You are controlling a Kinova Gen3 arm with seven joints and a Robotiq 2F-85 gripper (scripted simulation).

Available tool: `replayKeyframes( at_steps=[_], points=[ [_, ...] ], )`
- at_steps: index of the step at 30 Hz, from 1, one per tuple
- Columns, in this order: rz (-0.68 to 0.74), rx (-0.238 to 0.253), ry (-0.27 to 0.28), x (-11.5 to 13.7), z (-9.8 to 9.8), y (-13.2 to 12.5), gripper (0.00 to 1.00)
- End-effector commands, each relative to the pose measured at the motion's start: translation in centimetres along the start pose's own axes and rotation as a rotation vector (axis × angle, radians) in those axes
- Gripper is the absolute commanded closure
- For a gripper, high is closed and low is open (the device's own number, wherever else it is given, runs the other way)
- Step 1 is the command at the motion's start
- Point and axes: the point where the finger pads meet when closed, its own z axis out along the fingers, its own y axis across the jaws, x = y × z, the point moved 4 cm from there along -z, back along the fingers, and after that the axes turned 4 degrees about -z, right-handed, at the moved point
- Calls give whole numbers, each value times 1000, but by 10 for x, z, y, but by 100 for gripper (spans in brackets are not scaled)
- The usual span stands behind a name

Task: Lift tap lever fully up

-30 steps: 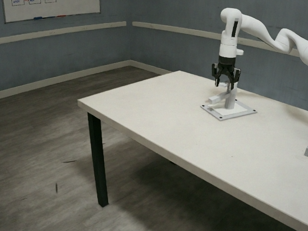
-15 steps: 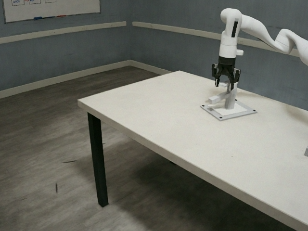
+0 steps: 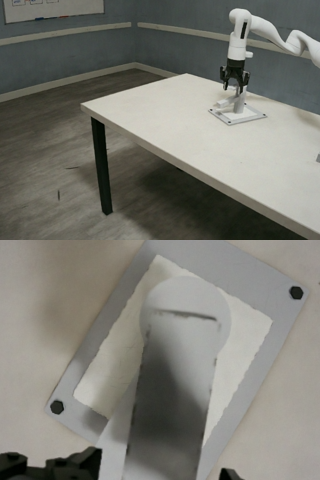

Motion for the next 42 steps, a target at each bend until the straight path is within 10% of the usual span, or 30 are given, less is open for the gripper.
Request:
replayKeyframes(
  at_steps=[1,9,10,42],
  points=[
    [11,7,-2,1,1,-1,25],
    [11,7,-2,1,1,-1,25],
    [11,7,-2,1,1,-1,90],
    [12,7,-2,1,1,-2,90]
  ],
)
